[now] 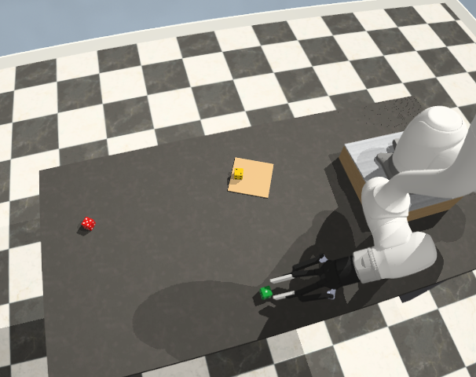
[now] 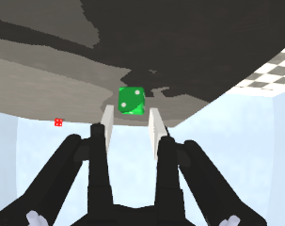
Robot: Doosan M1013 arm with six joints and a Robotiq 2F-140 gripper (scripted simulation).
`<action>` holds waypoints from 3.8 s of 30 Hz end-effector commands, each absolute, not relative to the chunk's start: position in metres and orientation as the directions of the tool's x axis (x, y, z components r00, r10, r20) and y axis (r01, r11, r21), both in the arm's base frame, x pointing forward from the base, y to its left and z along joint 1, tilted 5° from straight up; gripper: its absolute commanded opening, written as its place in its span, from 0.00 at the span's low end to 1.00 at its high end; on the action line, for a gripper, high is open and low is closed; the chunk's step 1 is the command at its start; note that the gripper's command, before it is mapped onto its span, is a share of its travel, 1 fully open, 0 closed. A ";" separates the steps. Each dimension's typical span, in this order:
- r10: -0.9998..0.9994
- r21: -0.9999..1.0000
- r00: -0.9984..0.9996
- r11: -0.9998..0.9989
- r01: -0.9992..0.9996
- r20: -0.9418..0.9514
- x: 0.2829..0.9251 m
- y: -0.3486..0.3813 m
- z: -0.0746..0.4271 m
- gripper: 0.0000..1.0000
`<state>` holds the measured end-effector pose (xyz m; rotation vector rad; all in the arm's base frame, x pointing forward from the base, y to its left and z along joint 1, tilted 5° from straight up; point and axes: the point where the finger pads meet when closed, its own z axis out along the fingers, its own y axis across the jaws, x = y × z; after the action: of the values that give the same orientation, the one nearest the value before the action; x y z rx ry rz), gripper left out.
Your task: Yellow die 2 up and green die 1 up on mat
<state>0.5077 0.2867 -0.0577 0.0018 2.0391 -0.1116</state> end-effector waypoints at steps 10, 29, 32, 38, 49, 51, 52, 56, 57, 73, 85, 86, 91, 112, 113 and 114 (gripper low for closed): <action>-0.047 -0.079 -0.454 0.996 0.050 -0.890 0.507 0.289 -0.033 0.35; -0.051 -0.088 -0.456 0.994 0.060 -0.889 0.509 0.288 0.003 0.35; -0.066 -0.123 -0.463 0.988 0.096 -0.884 0.516 0.276 0.005 0.35; -0.107 -0.284 -0.551 0.927 0.246 -0.828 0.538 0.221 0.012 0.35; -0.050 -0.463 -0.765 0.821 0.335 -0.642 0.537 0.168 0.009 0.35; -0.025 -0.482 -0.805 0.811 0.330 -0.593 0.534 0.164 0.007 0.35; -0.018 -0.487 -0.816 0.810 0.328 -0.578 0.533 0.163 0.006 0.35; 0.036 -0.503 -0.883 0.811 0.299 -0.468 0.528 0.164 0.003 0.35; 0.036 -0.503 -0.883 0.811 0.299 -0.468 0.528 0.164 0.003 0.35; 0.102 -0.257 -0.992 0.959 0.118 -0.075 0.541 0.245 0.016 0.35; 0.048 -0.075 -0.999 0.996 0.050 -0.019 0.567 0.291 0.042 0.35; 0.048 -0.075 -0.999 0.996 0.050 -0.019 0.567 0.291 0.042 0.35; 0.048 -0.075 -0.999 0.996 0.050 -0.019 0.567 0.291 0.042 1.00; -0.171 -0.081 -0.985 0.982 -0.170 -0.002 0.554 0.290 0.014 0.35; -0.171 -0.081 -0.985 0.982 -0.170 -0.002 0.554 0.290 0.014 0.35; -0.171 -0.081 -0.985 0.982 -0.170 -0.002 0.554 0.290 0.014 0.35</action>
<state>0.5539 0.2901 0.0138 -0.2684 3.1182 -0.1268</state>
